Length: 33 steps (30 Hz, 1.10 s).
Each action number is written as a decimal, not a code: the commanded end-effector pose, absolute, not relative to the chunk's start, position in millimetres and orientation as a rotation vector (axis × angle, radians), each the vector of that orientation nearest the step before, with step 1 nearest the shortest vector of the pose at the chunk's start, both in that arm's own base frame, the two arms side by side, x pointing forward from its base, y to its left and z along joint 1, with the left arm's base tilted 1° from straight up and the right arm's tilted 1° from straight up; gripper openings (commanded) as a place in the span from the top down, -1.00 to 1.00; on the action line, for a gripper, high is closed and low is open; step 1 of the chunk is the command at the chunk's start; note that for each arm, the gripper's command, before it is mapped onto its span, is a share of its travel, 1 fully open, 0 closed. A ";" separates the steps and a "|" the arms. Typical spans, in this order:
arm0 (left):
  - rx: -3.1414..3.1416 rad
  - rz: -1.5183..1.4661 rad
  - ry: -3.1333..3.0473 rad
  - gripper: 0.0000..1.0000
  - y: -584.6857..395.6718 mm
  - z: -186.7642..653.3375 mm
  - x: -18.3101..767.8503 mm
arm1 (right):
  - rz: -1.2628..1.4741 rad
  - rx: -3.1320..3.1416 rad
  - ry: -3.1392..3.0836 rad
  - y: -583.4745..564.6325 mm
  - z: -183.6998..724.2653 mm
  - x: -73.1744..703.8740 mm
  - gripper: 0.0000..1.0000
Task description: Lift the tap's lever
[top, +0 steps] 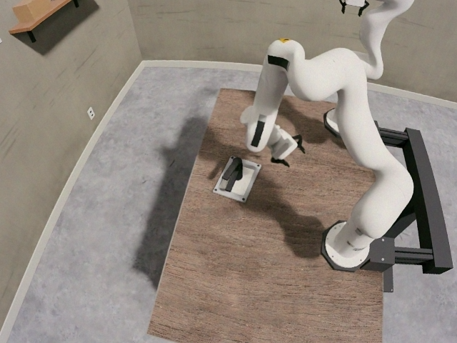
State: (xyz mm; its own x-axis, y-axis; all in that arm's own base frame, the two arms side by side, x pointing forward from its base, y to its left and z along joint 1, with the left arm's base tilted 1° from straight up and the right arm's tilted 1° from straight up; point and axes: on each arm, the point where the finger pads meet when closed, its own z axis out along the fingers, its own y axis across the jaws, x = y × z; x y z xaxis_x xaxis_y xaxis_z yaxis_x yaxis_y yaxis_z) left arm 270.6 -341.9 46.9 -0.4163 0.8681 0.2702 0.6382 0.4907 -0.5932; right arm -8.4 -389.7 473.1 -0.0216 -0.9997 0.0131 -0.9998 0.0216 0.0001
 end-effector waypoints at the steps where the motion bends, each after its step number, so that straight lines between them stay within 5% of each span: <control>1: -1.426 0.496 -2.194 -1.00 -327.7 36.1 308.9 | 0.017 2.190 -2.238 -390.1 474.0 -8.4 -1.00; 33: -2.402 0.046 -1.945 -1.00 -266.4 26.5 529.4 | 0.017 2.190 -2.238 -390.1 474.0 -8.4 -1.00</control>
